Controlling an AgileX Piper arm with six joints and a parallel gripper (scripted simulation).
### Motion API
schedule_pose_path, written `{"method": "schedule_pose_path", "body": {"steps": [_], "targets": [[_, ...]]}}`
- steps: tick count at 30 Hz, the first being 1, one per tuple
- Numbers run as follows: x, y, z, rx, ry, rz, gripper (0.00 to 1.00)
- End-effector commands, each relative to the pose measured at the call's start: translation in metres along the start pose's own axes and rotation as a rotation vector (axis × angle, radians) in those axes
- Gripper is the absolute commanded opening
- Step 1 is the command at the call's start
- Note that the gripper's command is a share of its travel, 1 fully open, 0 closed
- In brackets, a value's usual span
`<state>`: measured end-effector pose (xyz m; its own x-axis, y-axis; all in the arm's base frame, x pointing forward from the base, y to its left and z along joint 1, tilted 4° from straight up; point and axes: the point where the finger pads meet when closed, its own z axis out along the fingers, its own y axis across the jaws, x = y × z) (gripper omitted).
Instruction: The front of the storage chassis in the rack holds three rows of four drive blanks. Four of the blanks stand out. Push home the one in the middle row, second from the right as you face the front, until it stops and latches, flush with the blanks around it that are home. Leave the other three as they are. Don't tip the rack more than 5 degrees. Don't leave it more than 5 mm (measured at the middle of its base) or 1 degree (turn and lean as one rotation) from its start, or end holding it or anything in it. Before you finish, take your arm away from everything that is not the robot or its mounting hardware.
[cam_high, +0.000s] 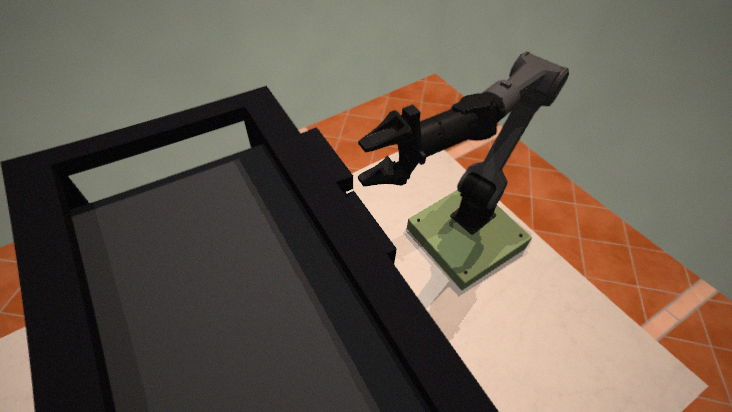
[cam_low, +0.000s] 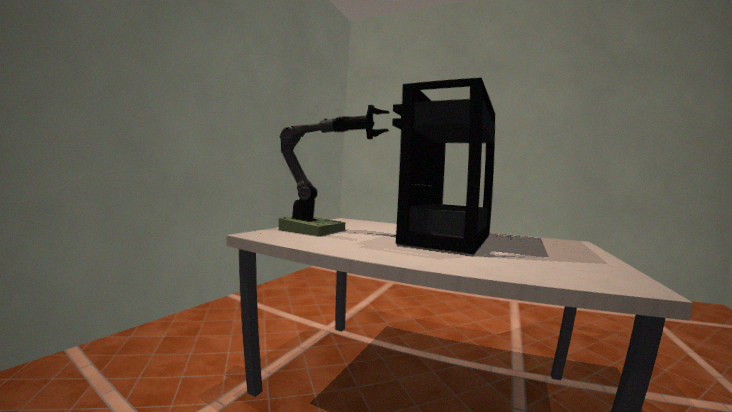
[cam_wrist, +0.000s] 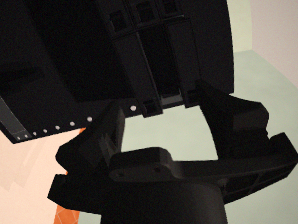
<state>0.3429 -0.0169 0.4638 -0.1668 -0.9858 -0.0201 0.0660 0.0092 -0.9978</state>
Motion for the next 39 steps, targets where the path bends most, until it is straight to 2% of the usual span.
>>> {"method": "schedule_pose_path", "body": {"steps": [1, 6, 7, 39], "targets": [[-0.0004, -0.0005, 0.0008, 0.0, -0.001, 0.0, 1.0], [-0.0004, -0.0005, 0.0008, 0.0, -0.001, 0.0, 1.0], [-0.0004, -0.0005, 0.0008, 0.0, -0.001, 0.0, 0.0], [-0.0004, -0.0005, 0.0008, 0.0, -0.001, 0.0, 0.0]]}}
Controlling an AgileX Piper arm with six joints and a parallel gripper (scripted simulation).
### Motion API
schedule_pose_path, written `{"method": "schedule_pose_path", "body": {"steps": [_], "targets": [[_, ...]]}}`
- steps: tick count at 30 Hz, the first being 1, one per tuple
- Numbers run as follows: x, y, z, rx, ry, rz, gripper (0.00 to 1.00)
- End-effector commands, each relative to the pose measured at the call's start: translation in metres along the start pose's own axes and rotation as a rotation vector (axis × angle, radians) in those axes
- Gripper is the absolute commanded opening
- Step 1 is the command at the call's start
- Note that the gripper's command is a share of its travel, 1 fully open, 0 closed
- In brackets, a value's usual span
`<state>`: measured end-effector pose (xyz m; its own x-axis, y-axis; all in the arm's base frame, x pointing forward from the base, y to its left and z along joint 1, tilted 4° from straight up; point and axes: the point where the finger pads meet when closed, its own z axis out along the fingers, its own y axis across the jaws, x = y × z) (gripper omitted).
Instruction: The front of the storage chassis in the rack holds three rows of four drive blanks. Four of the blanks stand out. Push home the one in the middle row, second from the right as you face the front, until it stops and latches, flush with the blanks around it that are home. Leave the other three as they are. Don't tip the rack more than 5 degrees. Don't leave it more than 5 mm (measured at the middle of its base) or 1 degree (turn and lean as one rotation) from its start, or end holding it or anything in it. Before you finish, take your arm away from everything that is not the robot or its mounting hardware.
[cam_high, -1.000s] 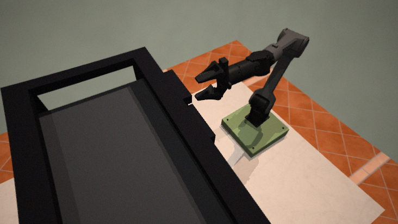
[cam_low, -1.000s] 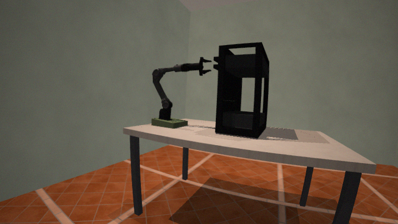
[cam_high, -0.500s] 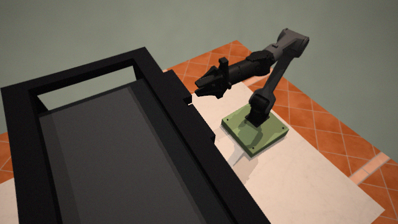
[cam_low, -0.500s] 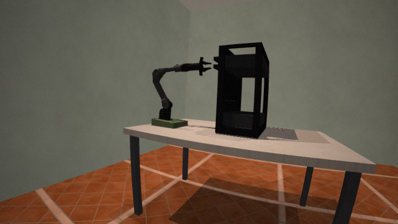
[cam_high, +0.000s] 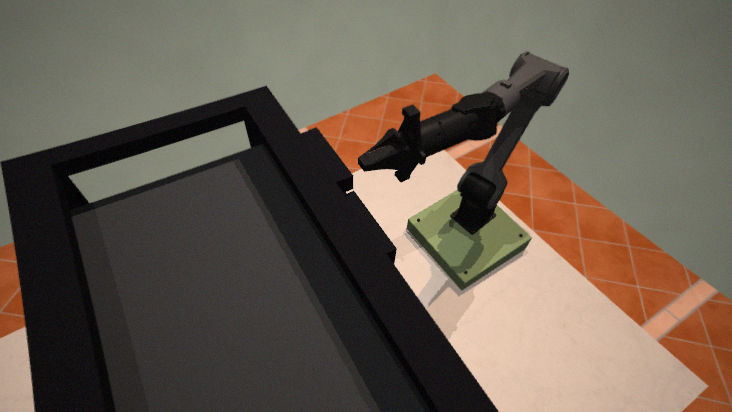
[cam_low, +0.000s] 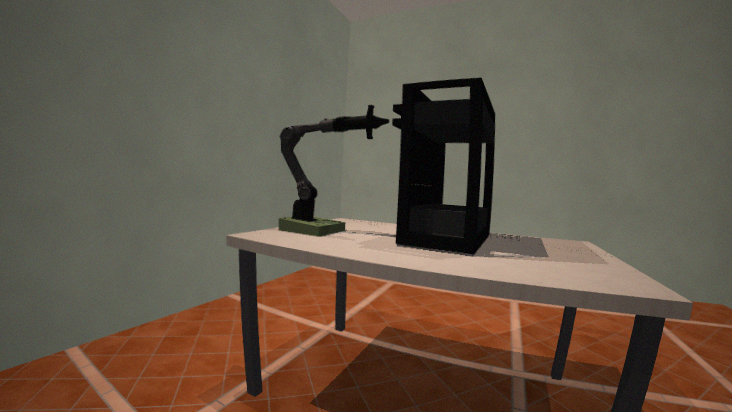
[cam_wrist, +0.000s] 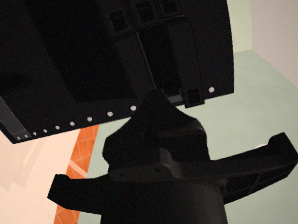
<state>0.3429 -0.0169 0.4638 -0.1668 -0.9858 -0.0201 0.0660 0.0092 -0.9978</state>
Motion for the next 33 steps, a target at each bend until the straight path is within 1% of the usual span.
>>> {"method": "schedule_pose_path", "body": {"steps": [1, 6, 12, 14, 18, 28, 33], "targets": [[0.0, -0.001, 0.001, 0.0, -0.001, 0.0, 0.0], [-0.003, -0.001, 0.0, 0.0, -0.001, 0.0, 0.0], [-0.019, -0.002, -0.004, 0.0, -0.001, 0.0, 0.0], [-0.019, -0.002, -0.004, 0.0, -0.001, 0.0, 0.0], [-0.038, -0.004, -0.01, 0.0, -0.001, 0.0, 0.0], [-0.096, -0.009, -0.025, 0.0, -0.001, 0.0, 0.0], [-0.106, -0.01, -0.028, 0.0, -0.001, 0.0, 0.0]]}}
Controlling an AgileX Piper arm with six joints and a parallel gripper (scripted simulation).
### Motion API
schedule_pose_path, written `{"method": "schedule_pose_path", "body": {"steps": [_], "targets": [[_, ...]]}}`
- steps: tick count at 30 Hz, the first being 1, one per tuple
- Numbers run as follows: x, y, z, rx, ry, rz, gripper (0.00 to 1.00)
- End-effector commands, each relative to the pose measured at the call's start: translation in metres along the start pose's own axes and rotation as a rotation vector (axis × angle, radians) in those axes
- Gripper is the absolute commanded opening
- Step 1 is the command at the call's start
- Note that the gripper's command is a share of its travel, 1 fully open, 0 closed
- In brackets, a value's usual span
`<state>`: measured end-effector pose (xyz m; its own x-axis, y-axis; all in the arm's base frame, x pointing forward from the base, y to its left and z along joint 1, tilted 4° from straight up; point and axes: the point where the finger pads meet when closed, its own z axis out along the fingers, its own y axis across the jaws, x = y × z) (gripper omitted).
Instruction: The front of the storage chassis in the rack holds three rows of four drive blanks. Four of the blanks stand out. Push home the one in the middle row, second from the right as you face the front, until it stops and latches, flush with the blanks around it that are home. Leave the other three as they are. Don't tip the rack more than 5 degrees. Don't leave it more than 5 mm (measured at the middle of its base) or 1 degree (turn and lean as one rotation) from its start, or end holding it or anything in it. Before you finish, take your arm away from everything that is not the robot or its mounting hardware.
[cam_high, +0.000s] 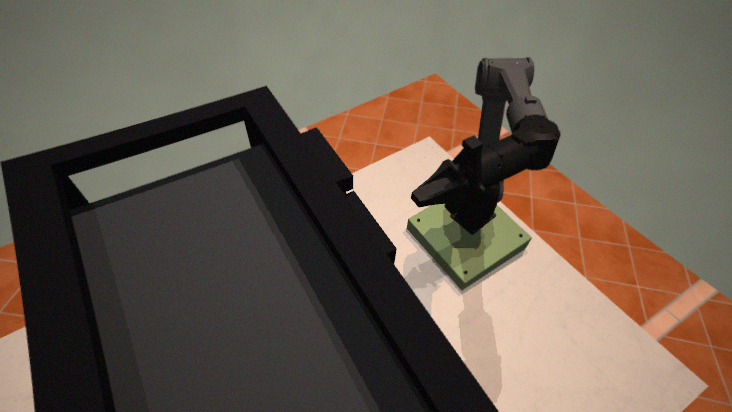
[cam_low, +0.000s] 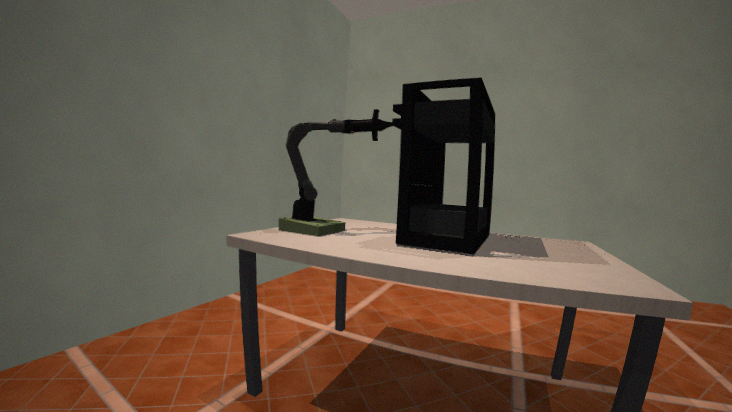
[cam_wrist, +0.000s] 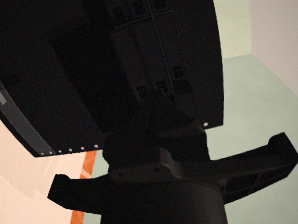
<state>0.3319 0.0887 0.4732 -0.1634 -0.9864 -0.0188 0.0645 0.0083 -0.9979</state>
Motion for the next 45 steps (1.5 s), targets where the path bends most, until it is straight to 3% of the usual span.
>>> {"method": "schedule_pose_path", "body": {"steps": [1, 8, 13, 15, 19, 45], "targets": [[-0.006, -0.001, -0.001, 0.002, 0.003, 0.001, 0.0], [-0.008, -0.001, 0.002, 0.002, 0.003, 0.001, 0.0], [-0.008, -0.002, 0.037, 0.002, 0.003, 0.001, 0.0], [-0.008, -0.002, 0.037, 0.002, 0.003, 0.001, 0.0], [-0.008, -0.002, 0.064, 0.002, 0.003, 0.001, 0.0], [-0.008, -0.002, 0.075, 0.002, 0.003, 0.001, 0.0]]}}
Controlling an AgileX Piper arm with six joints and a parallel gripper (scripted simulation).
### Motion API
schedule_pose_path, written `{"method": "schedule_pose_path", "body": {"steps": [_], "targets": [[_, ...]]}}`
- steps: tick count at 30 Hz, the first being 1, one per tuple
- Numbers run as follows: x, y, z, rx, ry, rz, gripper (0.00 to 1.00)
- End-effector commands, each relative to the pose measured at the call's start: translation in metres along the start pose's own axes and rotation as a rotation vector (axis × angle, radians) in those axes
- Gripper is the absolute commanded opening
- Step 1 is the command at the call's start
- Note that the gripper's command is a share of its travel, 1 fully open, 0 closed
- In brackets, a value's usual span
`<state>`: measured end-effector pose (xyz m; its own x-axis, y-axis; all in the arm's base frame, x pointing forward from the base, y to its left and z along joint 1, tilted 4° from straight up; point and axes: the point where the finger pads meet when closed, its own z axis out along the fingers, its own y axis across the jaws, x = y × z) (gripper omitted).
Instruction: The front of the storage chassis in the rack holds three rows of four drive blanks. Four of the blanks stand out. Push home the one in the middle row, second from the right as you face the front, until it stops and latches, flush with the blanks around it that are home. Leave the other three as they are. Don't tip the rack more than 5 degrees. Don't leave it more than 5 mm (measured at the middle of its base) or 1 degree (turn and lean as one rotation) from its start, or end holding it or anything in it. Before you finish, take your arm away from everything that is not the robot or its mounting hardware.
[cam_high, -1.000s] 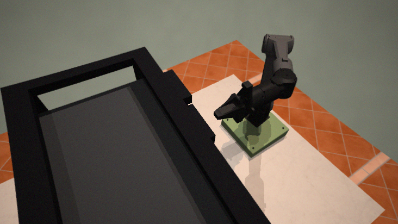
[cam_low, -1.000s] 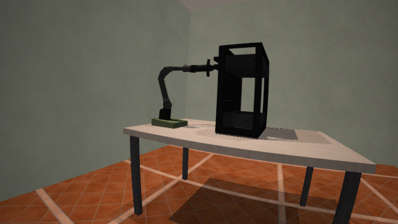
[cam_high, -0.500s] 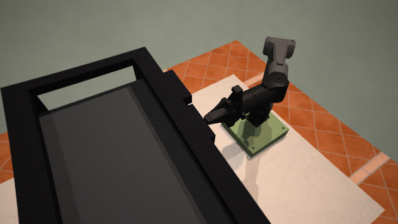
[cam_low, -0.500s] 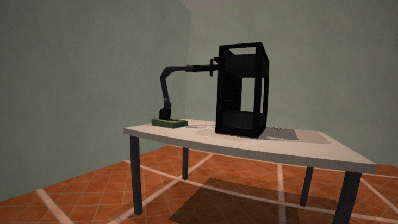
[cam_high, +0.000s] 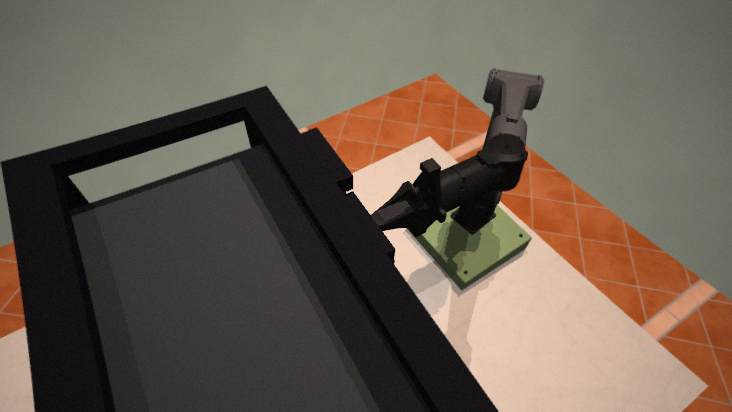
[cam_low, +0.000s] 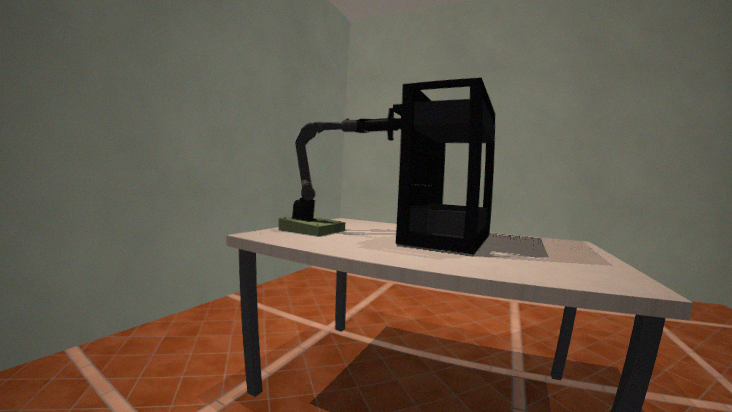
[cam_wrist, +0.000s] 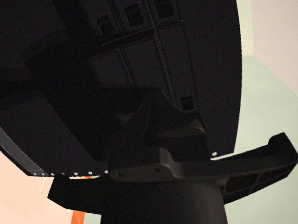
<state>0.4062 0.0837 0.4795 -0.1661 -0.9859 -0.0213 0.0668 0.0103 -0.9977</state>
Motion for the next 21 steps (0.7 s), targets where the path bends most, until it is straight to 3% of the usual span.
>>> {"method": "schedule_pose_path", "body": {"steps": [1, 21], "targets": [[-0.0006, 0.0, 0.0011, 0.0, 0.0, -0.001, 0.0], [-0.0008, 0.0005, 0.0111, 0.0, 0.0, -0.001, 0.0]]}}
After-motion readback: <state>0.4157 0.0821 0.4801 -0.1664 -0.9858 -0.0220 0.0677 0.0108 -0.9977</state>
